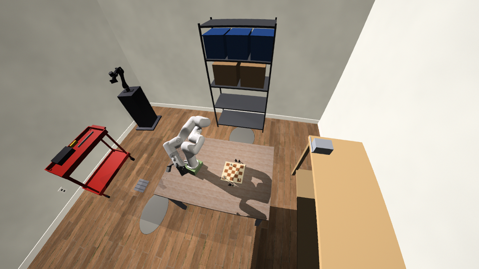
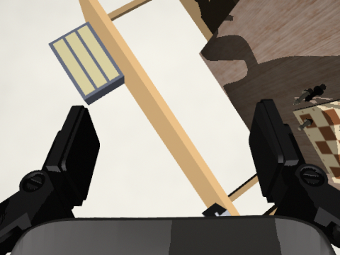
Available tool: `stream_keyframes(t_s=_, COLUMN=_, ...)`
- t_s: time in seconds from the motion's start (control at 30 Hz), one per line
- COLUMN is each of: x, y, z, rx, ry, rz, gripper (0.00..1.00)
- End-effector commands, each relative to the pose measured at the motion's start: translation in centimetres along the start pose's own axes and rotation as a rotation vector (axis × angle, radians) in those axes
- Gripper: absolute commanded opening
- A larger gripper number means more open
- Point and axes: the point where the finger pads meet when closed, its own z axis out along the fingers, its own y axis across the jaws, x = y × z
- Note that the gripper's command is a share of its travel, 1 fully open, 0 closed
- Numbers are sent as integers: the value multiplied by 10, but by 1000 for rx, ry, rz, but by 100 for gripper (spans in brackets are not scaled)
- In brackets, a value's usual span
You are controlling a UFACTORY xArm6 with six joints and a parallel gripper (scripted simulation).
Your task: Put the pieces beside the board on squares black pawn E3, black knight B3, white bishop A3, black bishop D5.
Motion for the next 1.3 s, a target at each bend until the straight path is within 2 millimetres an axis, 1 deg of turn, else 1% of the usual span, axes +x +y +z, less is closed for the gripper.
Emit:
stream_keyframes(t_s=0.0, x=0, y=-1, z=-1, rx=2, ry=1, rz=-2, gripper=100)
stream_keyframes(t_s=0.6, x=0, y=-1, z=-1, rx=1, ry=0, rz=-2, gripper=100)
stream_keyframes(t_s=0.73, x=-6, y=-2, z=1, rx=-22, ry=-16, rz=-6, gripper=100)
stream_keyframes(t_s=0.87, x=-23, y=-3, z=7, rx=-100, ry=-66, rz=-21, gripper=100)
stream_keyframes(t_s=0.93, x=-37, y=-3, z=11, rx=-166, ry=-105, rz=-35, gripper=100)
stream_keyframes(t_s=1.03, x=-64, y=-2, z=19, rx=-304, ry=-171, rz=-69, gripper=100)
stream_keyframes(t_s=1.1, x=-64, y=-2, z=19, rx=-304, ry=-171, rz=-69, gripper=100)
stream_keyframes(t_s=1.2, x=-95, y=1, z=28, rx=-487, ry=-235, rz=-123, gripper=100)
stream_keyframes(t_s=1.23, x=-95, y=1, z=28, rx=-487, ry=-235, rz=-123, gripper=100)
stream_keyframes(t_s=1.27, x=-106, y=3, z=31, rx=-557, ry=-252, rz=-147, gripper=100)
